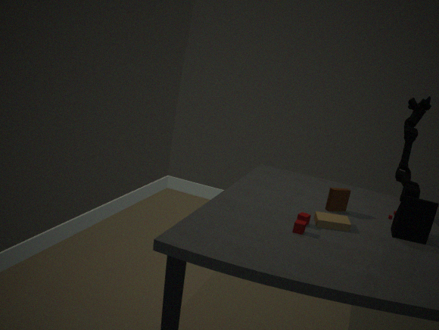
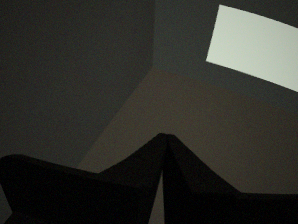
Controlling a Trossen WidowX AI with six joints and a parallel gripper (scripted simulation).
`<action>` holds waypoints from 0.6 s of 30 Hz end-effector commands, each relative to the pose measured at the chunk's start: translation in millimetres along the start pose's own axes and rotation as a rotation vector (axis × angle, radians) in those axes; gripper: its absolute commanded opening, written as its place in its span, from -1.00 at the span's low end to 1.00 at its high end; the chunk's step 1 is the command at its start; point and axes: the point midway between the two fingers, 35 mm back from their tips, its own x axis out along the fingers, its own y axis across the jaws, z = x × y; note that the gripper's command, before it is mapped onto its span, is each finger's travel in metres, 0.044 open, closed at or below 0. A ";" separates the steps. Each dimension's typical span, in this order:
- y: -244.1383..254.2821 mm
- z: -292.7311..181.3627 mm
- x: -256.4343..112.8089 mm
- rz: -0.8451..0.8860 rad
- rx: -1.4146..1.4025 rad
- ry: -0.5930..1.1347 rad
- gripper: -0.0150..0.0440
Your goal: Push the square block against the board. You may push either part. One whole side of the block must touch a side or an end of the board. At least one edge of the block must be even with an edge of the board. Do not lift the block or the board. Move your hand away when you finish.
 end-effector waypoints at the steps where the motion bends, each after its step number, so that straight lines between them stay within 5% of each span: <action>1: -33.4 13.3 7.4 -0.097 -0.013 -0.062 -0.49; 18: -162.7 88.1 -2.2 -0.498 -0.074 -0.355 -0.49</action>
